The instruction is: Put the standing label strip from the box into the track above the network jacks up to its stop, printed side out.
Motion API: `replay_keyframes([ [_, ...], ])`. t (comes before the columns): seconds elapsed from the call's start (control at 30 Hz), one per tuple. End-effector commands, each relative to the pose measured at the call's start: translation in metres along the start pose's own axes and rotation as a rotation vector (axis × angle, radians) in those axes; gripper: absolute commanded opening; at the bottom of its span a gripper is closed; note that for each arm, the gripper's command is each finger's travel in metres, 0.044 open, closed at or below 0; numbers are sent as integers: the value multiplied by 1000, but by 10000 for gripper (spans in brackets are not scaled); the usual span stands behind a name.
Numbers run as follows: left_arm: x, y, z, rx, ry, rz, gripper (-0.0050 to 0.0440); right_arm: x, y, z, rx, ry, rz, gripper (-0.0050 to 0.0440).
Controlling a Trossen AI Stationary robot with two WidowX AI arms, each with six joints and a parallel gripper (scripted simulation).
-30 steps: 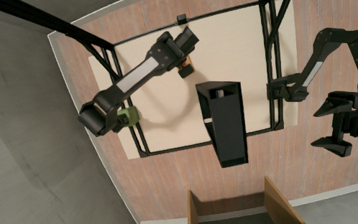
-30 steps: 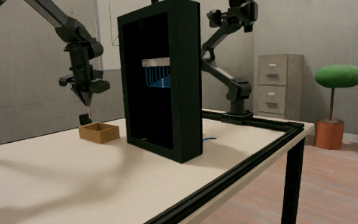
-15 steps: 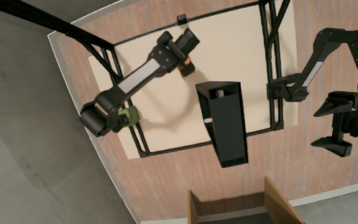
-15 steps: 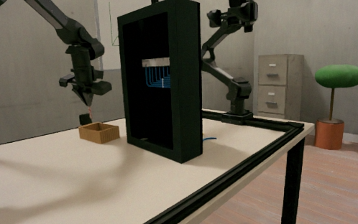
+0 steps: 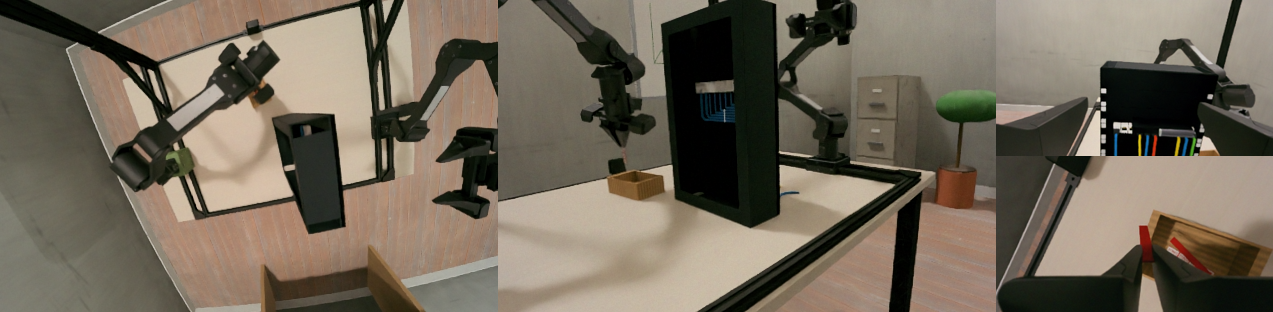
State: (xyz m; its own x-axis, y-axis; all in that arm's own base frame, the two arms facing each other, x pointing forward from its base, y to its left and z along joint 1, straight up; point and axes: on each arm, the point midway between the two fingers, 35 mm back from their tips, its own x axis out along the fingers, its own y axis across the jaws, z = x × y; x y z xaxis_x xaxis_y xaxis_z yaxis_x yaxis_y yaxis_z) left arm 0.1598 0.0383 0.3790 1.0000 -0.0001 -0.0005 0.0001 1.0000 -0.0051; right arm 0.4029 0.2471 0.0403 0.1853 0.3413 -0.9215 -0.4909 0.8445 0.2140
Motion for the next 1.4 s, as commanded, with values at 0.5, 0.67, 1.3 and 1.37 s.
replay_keyframes([
  [0.5, 0, -1, 3, 9, -2, 0, 440, -3, 3, 15, -106, -96, 62, -50],
  [0.67, 0, -1, 3, 9, -2, 0, 440, -2, 4, 18, -140, -121, 80, -50],
  [1.3, 0, -1, 3, 9, -2, 0, 440, 1, 6, 29, -274, -220, 141, -50],
  [1.37, 0, -1, 3, 9, -2, 0, 440, 1, 6, 29, -274, -220, 141, -50],
])
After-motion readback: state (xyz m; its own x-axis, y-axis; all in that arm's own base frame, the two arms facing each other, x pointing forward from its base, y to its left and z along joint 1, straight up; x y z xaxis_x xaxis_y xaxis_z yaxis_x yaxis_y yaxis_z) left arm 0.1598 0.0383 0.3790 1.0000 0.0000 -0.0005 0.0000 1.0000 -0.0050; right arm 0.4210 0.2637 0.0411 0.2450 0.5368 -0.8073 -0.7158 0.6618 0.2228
